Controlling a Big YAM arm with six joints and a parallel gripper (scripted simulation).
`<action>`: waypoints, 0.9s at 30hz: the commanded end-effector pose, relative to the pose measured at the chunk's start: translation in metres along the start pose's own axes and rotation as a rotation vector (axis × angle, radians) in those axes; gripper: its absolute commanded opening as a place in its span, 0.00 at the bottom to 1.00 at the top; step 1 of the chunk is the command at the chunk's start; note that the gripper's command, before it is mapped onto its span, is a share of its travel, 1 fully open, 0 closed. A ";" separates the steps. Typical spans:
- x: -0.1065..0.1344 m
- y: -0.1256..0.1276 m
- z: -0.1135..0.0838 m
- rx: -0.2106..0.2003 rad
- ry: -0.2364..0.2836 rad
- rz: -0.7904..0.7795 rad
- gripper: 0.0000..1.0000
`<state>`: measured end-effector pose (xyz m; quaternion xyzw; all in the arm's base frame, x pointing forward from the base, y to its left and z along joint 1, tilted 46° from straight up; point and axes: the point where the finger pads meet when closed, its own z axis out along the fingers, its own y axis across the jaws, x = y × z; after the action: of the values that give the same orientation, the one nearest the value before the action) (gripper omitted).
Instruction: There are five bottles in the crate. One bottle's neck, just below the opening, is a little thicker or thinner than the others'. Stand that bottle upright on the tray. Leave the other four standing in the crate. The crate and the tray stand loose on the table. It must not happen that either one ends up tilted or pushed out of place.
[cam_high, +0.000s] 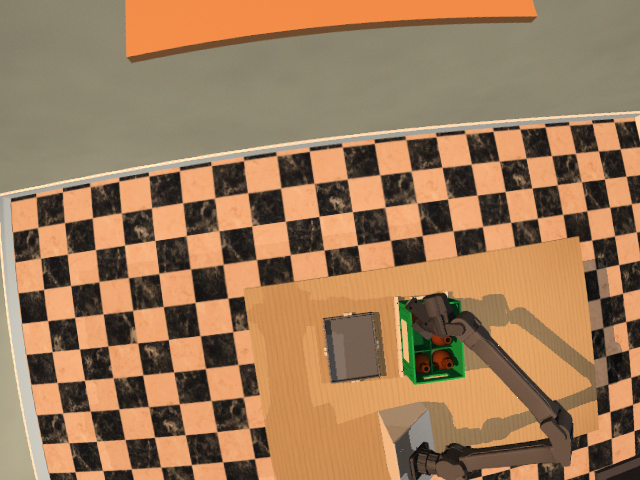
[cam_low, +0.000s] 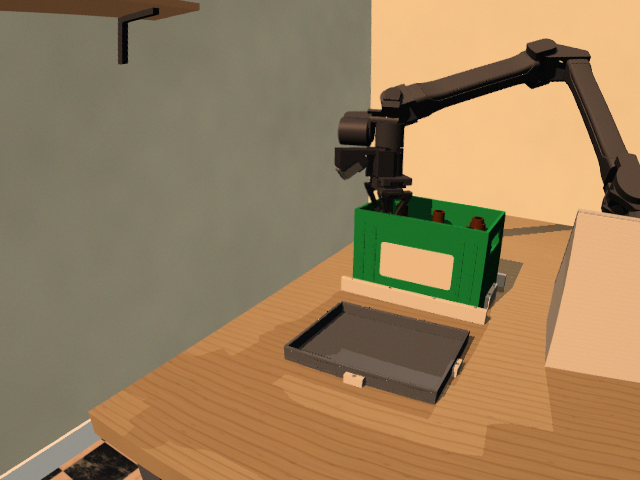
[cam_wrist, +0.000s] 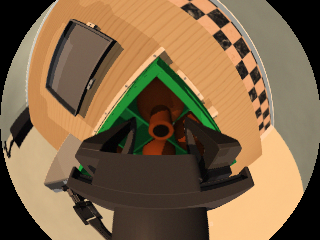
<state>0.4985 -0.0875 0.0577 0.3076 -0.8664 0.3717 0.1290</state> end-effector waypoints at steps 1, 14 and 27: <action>-0.016 -0.003 -0.015 0.012 -0.018 0.003 0.61; -0.010 -0.013 -0.061 0.022 -0.041 0.029 0.61; -0.010 -0.010 -0.100 0.017 -0.040 0.025 0.61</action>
<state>0.5007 -0.0346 0.1060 0.3125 -0.8648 0.3706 0.1310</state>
